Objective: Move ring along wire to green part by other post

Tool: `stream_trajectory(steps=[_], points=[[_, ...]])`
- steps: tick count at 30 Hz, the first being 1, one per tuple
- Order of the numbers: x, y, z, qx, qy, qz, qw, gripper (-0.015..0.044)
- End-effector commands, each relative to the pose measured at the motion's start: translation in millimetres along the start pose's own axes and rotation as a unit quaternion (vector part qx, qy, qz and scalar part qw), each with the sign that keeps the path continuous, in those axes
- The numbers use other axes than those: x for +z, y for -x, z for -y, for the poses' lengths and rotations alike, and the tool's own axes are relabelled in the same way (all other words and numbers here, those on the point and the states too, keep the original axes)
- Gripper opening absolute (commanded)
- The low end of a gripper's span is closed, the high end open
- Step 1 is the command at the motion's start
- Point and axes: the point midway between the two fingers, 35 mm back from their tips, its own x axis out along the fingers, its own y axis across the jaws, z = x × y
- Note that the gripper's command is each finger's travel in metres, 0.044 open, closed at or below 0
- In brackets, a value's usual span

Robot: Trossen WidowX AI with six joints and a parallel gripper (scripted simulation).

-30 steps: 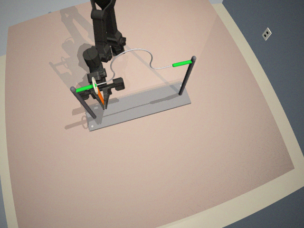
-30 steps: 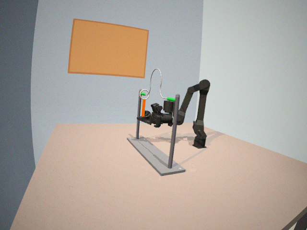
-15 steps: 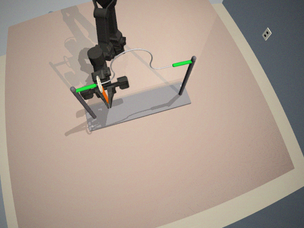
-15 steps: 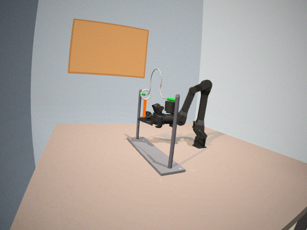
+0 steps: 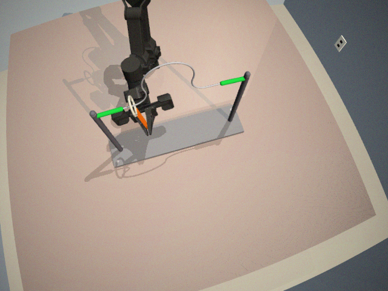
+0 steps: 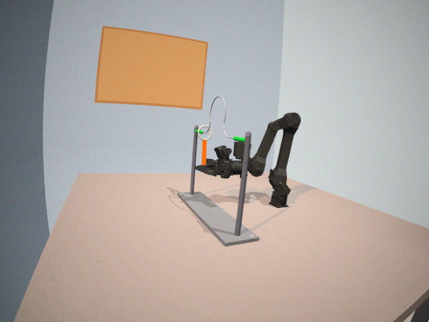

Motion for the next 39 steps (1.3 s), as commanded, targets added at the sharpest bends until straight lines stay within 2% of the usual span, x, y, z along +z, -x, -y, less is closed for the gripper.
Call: stream_trajectory(steps=[1,19,30,39], points=[[0,1,-9,0.0,-0.024,0.001,1.0,-0.015],[14,1,-70,0.001,-0.198,-0.003,0.98,-0.015],[29,14,-95,0.018,-0.279,-0.054,0.959,-0.015],[51,32,-118,0.047,-0.366,-0.115,0.922,-0.015]])
